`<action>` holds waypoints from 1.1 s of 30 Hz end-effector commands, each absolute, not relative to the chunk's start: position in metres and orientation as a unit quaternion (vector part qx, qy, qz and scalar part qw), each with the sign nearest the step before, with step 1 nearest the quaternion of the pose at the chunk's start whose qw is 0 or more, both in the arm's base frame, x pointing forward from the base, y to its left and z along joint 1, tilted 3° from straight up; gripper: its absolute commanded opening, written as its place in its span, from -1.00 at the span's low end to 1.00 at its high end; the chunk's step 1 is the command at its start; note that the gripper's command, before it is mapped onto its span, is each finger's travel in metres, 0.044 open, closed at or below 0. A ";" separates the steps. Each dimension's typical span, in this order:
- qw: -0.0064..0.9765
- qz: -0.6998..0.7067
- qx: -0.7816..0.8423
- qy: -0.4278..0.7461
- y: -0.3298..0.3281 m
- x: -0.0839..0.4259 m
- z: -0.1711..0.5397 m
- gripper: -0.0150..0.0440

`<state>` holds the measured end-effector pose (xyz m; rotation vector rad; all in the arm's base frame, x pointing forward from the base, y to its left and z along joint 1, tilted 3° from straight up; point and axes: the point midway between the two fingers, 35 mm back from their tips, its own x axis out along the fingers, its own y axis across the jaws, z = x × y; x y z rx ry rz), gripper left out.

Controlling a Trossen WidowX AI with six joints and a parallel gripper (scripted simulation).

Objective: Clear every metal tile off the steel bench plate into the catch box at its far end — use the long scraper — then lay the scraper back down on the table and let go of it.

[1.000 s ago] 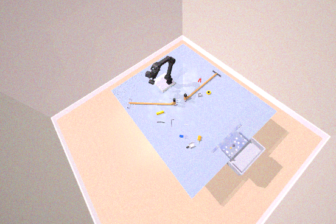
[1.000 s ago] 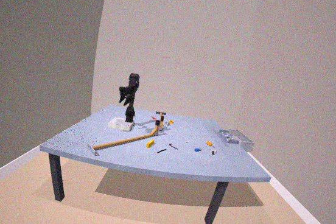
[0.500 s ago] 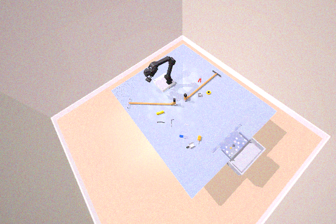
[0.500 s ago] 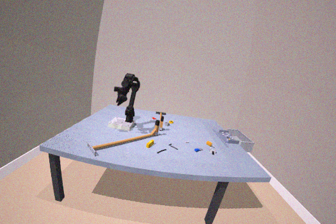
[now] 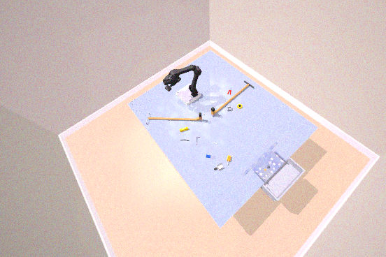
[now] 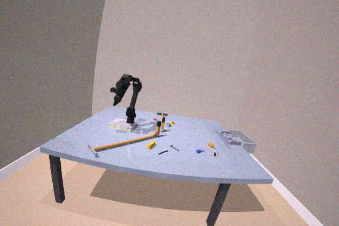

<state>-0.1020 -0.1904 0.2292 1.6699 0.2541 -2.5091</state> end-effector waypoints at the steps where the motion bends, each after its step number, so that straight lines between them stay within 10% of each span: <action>1: 0.029 -0.829 0.553 0.075 -0.184 -0.110 0.226 1.00; 33: 0.038 -0.829 0.553 0.076 -0.186 -0.108 0.228 1.00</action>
